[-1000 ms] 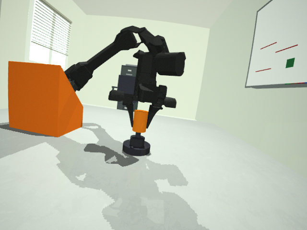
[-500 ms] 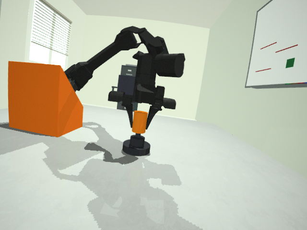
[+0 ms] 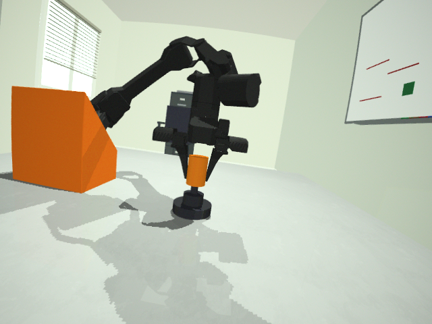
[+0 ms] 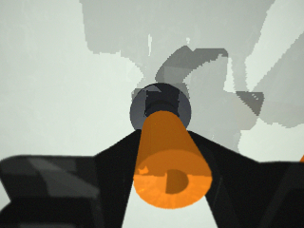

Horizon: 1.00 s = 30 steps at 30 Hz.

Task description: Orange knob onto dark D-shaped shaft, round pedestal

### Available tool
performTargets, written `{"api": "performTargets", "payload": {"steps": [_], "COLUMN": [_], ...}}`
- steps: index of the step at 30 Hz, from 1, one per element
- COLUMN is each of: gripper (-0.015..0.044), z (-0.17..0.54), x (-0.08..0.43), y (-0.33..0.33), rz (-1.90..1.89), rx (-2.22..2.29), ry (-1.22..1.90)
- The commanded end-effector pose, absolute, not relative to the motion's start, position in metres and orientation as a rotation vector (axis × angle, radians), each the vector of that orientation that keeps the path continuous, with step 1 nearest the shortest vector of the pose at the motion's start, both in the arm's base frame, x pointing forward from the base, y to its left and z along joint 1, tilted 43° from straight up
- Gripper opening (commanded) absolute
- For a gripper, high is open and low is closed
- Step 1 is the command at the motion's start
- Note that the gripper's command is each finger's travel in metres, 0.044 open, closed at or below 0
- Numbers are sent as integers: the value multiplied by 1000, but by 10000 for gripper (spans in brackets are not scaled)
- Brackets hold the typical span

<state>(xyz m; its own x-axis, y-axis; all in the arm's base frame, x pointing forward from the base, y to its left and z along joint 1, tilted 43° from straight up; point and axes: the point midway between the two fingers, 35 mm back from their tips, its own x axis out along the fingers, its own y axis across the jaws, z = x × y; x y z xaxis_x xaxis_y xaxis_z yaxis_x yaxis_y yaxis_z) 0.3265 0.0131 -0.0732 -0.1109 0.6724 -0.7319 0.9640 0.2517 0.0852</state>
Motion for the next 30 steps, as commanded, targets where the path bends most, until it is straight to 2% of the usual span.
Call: {"api": "performTargets", "payload": {"steps": [1,30], "gripper": [0,0], "z": [-74,-74], "x": [327,326], "y": [13,14], "rz": [-683,-694], "rx": [1570,1577], "ry": [1851,1850]}}
